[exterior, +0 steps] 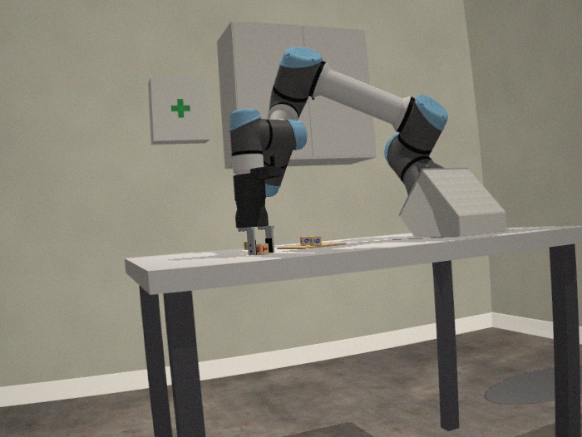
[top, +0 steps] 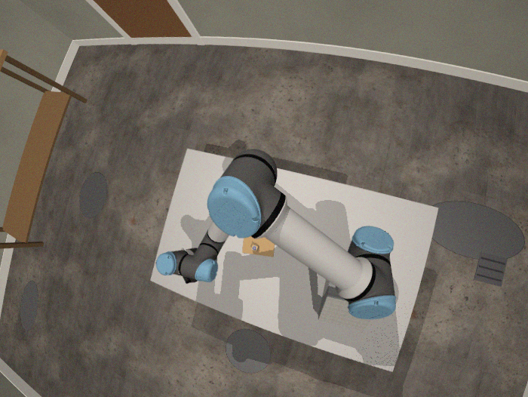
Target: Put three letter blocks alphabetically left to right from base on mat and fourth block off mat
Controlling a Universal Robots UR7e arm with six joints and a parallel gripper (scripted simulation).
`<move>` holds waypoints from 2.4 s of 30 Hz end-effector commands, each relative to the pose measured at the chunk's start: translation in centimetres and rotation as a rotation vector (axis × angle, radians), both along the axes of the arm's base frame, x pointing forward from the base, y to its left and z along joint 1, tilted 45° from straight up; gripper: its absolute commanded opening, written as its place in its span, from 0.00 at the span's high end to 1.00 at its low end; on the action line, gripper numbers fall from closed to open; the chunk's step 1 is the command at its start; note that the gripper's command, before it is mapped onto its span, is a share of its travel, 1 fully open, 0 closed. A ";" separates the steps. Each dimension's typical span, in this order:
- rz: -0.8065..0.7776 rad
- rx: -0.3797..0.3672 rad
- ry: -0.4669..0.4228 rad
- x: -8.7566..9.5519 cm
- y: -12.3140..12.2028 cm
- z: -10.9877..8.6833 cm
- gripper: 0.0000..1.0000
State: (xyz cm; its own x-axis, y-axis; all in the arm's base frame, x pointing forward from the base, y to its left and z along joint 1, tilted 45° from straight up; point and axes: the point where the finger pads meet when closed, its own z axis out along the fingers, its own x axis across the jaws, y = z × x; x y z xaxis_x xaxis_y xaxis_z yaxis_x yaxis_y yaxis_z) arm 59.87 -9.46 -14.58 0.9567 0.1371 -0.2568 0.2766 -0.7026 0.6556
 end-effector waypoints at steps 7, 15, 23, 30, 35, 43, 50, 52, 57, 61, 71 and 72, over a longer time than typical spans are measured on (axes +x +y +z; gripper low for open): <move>0.001 0.000 0.002 -0.1 0.0 -0.1 0.00; 0.001 0.000 0.002 -0.1 0.0 -0.1 0.21; 0.001 0.000 0.002 -0.1 0.0 -0.1 0.21; 0.001 0.000 0.002 -0.1 0.0 -0.1 0.51; 0.001 0.000 0.002 -0.1 0.0 -0.1 0.51; 0.001 0.000 0.002 -0.1 0.0 -0.1 0.51; 0.001 0.000 0.002 -0.1 0.0 -0.1 0.51; 0.001 0.000 0.002 -0.1 0.0 -0.1 0.51; 0.001 0.000 0.002 -0.1 0.0 -0.1 0.51; 0.001 0.000 0.002 -0.1 0.0 -0.1 0.51; 0.003 -0.001 -0.004 0.4 1.5 1.6 0.51; 0.003 0.000 -0.005 0.4 2.0 2.0 0.51</move>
